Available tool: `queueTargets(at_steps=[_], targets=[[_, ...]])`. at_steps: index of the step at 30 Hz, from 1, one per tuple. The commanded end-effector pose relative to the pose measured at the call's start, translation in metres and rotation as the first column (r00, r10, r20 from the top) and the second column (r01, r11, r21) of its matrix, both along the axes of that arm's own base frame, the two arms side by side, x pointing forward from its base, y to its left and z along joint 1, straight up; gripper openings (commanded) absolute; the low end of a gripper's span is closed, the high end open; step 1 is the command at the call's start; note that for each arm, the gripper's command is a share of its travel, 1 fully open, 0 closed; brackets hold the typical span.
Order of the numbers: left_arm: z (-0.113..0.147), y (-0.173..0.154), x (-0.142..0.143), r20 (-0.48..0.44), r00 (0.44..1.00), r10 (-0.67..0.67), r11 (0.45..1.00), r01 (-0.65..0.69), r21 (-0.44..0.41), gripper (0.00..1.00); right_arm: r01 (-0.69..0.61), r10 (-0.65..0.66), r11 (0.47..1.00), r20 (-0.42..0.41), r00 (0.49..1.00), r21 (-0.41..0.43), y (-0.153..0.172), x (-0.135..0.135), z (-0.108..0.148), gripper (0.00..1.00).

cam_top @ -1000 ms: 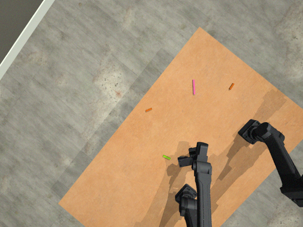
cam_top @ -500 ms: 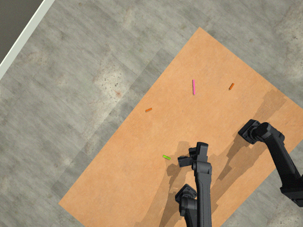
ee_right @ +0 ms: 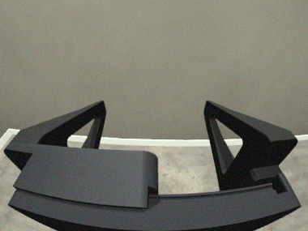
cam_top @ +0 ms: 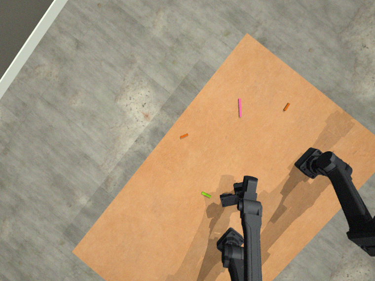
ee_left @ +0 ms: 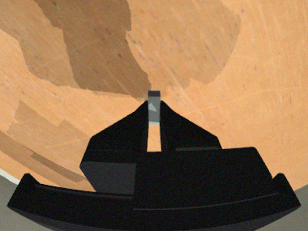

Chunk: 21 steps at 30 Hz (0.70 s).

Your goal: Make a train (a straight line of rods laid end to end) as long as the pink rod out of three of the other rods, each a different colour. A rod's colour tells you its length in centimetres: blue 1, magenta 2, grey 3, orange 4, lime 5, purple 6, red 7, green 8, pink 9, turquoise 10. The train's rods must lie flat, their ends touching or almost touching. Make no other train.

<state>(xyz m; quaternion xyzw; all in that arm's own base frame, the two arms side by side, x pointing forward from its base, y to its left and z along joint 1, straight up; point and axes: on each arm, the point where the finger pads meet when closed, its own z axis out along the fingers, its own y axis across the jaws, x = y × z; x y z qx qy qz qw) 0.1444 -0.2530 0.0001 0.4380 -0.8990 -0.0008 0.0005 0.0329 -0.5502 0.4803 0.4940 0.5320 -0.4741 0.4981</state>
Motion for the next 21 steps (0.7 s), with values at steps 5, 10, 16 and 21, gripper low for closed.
queueTargets(at_steps=[5, 10, 16, 21], targets=[[0.0087, -0.0113, 0.0040, 0.018, 1.000, 0.008, 1.000, -0.008, -0.029, 0.04, 0.017, -0.016, 0.998, 0.016, 1.000, -0.053, 0.0059, -0.0084, 0.0202, 1.00], [0.0087, -0.0113, 0.0040, 0.018, 1.000, 0.008, 1.000, -0.008, -0.029, 0.04, 0.017, -0.016, 0.998, 0.016, 1.000, -0.053, 0.0059, -0.0084, 0.0202, 1.00], [0.0090, -0.0124, 0.0047, 0.019, 1.000, 0.009, 1.000, -0.008, -0.030, 0.04, 0.017, -0.016, 0.998, 0.016, 1.000, -0.053, 0.0059, -0.0084, 0.0202, 1.00], [0.0095, -0.0142, 0.0058, 0.020, 1.000, 0.009, 0.999, -0.008, -0.031, 0.04, 0.017, -0.016, 0.998, 0.016, 1.000, -0.053, 0.0059, -0.0084, 0.0202, 1.00]])
